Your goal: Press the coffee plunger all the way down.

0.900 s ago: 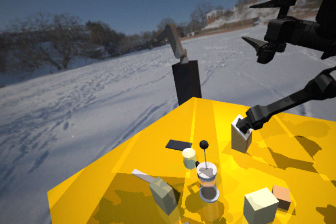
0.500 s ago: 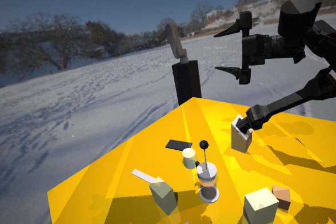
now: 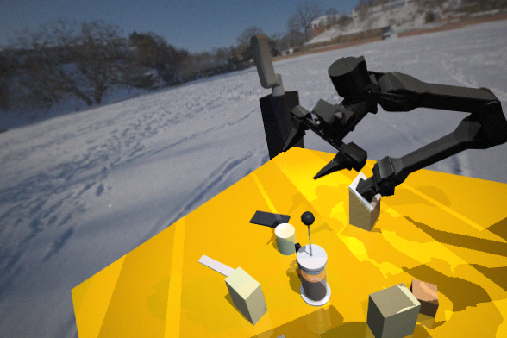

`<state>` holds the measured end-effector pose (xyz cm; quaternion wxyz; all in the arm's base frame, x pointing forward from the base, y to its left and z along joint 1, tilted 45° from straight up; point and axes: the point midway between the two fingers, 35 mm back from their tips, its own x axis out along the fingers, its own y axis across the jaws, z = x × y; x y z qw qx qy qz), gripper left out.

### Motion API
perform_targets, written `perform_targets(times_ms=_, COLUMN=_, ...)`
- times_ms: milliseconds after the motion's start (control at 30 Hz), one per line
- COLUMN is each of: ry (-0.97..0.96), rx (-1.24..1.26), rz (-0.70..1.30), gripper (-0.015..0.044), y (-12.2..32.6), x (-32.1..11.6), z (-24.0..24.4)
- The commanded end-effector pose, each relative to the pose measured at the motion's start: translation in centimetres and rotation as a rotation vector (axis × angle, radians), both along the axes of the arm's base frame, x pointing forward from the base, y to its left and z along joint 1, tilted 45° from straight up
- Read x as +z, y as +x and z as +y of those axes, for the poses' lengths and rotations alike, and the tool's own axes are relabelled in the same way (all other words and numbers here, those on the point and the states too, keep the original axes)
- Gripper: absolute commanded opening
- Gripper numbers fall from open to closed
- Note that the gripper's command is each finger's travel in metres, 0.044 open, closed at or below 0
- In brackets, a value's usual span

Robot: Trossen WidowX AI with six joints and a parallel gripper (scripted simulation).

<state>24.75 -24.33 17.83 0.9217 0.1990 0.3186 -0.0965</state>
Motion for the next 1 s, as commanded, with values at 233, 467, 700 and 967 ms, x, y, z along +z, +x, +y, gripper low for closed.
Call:
perform_targets(times_ms=233, ry=0.410, rx=0.057, rz=-0.277, gripper=0.0440, y=0.1, x=-4.2, z=6.3)
perform_targets(times_ms=467, ry=0.411, rx=0.052, rz=-0.277, gripper=0.0440, y=0.4, x=-5.9, z=7.8)
perform_targets(times_ms=700, ry=0.410, rx=0.052, rz=-0.274, gripper=0.0440, y=1.2, x=-6.3, z=7.9)
perform_targets(times_ms=967, ry=0.409, rx=0.052, rz=-0.273, gripper=0.0440, y=2.4, x=-6.8, z=8.1)
